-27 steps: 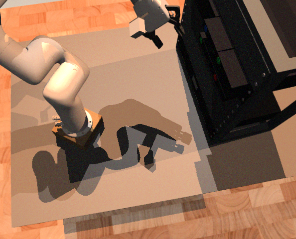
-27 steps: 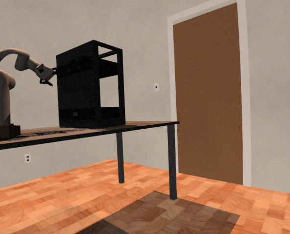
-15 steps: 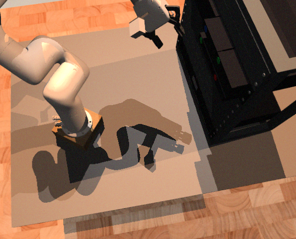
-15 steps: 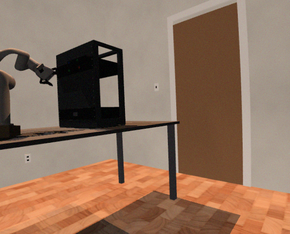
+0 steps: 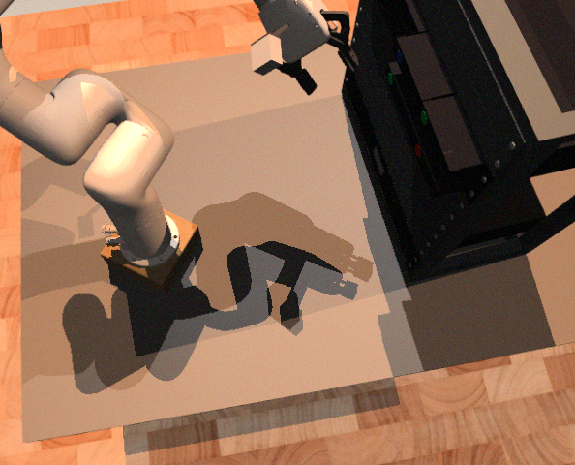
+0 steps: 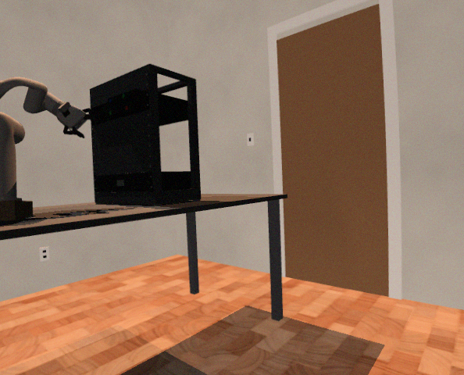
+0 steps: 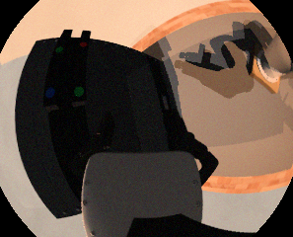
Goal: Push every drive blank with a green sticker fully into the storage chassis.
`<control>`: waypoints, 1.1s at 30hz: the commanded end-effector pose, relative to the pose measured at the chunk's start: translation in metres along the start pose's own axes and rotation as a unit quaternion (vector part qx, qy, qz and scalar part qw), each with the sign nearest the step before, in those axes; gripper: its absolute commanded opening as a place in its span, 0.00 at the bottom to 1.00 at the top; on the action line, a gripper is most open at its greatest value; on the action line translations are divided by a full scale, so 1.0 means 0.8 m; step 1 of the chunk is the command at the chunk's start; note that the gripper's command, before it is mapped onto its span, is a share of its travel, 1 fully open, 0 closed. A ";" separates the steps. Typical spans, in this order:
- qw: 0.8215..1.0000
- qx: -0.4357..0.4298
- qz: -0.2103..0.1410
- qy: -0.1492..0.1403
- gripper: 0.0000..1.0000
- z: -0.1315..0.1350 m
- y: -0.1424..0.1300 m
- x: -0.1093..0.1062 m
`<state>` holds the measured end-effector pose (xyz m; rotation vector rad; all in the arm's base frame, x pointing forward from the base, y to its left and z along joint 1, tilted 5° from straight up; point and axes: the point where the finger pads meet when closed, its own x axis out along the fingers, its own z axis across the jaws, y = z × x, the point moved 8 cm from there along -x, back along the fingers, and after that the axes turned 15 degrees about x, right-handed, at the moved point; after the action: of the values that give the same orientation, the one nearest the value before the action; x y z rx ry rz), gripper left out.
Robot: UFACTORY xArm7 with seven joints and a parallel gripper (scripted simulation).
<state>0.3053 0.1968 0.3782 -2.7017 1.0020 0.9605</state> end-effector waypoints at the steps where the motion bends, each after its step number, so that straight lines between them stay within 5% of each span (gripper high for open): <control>1: 1.000 0.001 -0.001 0.000 1.00 -0.001 0.000 -0.001; 26: 1.000 0.001 -0.001 0.000 1.00 0.000 0.002 -0.002; 33: 1.000 0.001 -0.001 0.000 1.00 0.040 0.063 -0.036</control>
<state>0.2880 0.1922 0.3765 -2.6976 1.0035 0.9633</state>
